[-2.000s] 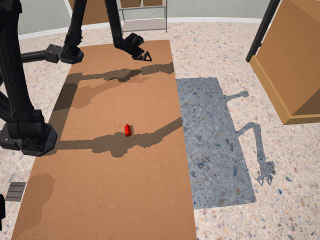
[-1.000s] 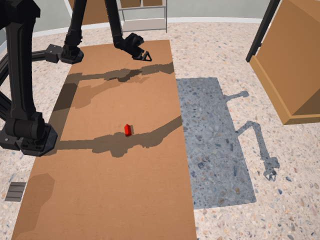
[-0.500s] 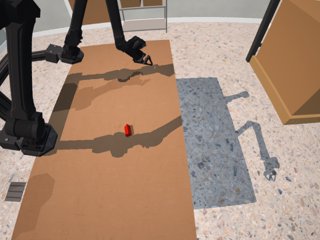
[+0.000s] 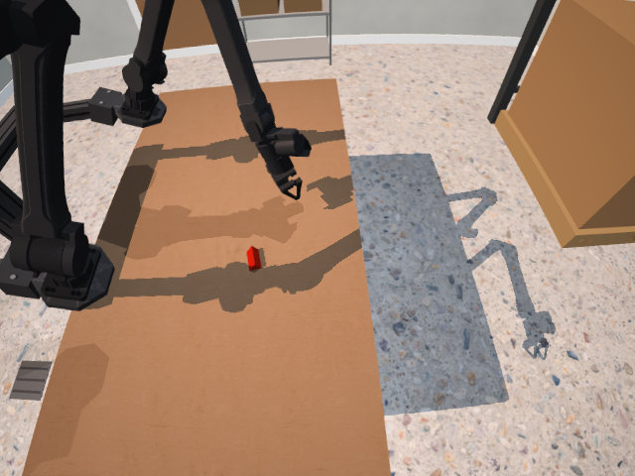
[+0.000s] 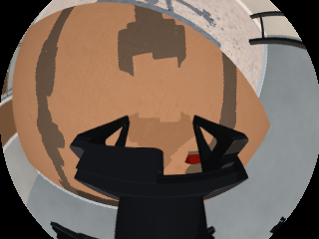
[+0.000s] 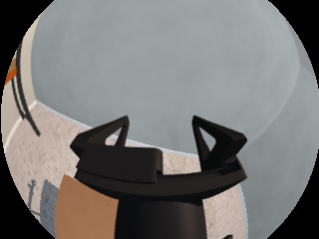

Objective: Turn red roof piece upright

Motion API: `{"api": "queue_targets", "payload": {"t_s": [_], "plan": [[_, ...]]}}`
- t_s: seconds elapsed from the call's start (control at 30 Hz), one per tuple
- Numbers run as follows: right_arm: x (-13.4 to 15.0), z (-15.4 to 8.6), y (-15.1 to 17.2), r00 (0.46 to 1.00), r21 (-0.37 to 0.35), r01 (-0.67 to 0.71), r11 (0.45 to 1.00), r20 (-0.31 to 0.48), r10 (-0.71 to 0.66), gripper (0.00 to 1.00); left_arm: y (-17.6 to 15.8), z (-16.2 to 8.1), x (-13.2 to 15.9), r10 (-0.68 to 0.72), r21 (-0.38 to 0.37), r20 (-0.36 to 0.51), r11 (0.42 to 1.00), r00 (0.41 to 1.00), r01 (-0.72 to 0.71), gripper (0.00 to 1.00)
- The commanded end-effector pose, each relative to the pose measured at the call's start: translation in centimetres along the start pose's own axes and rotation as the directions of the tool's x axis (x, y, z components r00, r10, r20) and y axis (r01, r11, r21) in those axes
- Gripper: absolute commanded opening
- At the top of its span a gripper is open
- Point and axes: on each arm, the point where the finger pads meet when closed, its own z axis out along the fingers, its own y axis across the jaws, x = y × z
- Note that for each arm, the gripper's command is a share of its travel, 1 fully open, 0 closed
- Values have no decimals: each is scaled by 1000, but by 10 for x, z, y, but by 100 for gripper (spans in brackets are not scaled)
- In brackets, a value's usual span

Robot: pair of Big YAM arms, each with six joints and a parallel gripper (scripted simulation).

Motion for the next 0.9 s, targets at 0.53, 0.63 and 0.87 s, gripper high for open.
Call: {"api": "queue_targets", "payload": {"t_s": [0.53,0.63,0.87], "plan": [[-47,-3,-3,998,4,6,1000,68,-7,100,-161,-98,159,363,-57,-248,920,898,-388,100],[-47,-3,-3,998,4,6,1000,68,-7,100,-145,-95,167,370,-77,-270,912,889,-403,0],[-47,-3,-3,998,4,6,1000,68,-7,100,-151,-101,178,392,-59,-271,905,879,-421,0]]}}
